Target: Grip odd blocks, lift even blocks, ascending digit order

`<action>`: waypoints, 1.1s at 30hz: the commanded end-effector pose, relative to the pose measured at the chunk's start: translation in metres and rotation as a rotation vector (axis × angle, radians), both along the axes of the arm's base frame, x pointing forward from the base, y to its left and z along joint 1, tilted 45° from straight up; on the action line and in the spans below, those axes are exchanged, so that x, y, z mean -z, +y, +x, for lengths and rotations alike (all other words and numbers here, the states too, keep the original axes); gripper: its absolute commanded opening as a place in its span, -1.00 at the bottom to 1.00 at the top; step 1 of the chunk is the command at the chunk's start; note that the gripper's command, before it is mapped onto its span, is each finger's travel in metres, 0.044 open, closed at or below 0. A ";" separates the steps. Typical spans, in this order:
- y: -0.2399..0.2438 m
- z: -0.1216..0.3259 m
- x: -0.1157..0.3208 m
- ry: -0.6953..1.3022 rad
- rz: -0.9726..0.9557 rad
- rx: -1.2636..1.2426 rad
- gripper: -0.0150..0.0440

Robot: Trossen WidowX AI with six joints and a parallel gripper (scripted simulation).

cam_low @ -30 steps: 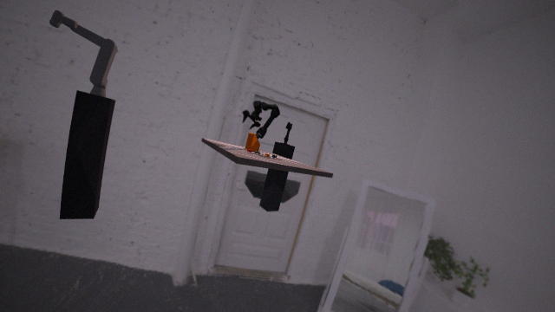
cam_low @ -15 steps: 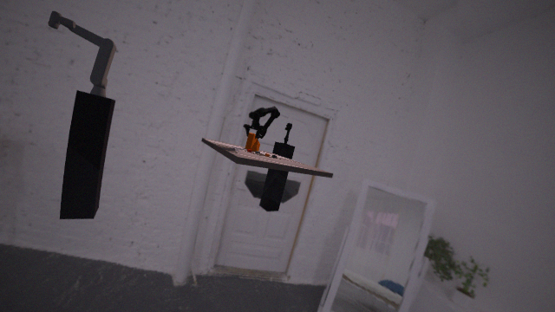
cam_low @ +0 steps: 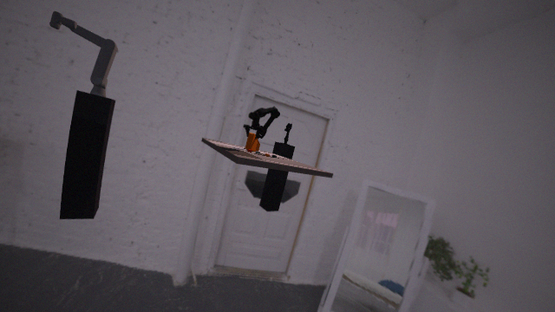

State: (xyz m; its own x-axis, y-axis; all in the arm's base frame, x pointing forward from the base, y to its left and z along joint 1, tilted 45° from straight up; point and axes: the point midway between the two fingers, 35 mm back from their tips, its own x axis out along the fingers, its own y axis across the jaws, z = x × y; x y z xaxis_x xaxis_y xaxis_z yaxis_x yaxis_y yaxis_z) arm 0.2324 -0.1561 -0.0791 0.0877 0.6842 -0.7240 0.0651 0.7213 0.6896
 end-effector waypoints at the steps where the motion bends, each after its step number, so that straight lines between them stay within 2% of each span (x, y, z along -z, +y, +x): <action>1: 0.002 0.000 0.000 -0.002 0.007 -0.001 0.86; 10: 0.071 0.007 -0.067 -0.001 0.013 -0.001 0.86; 33: 0.073 0.007 -0.068 -0.001 0.014 -0.001 0.86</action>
State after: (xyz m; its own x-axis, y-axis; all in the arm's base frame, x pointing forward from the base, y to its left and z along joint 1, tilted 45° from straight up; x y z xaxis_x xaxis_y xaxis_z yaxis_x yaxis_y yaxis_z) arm 0.2394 -0.0847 -0.0114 0.0857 0.6912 -0.7176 0.0583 0.7155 0.6961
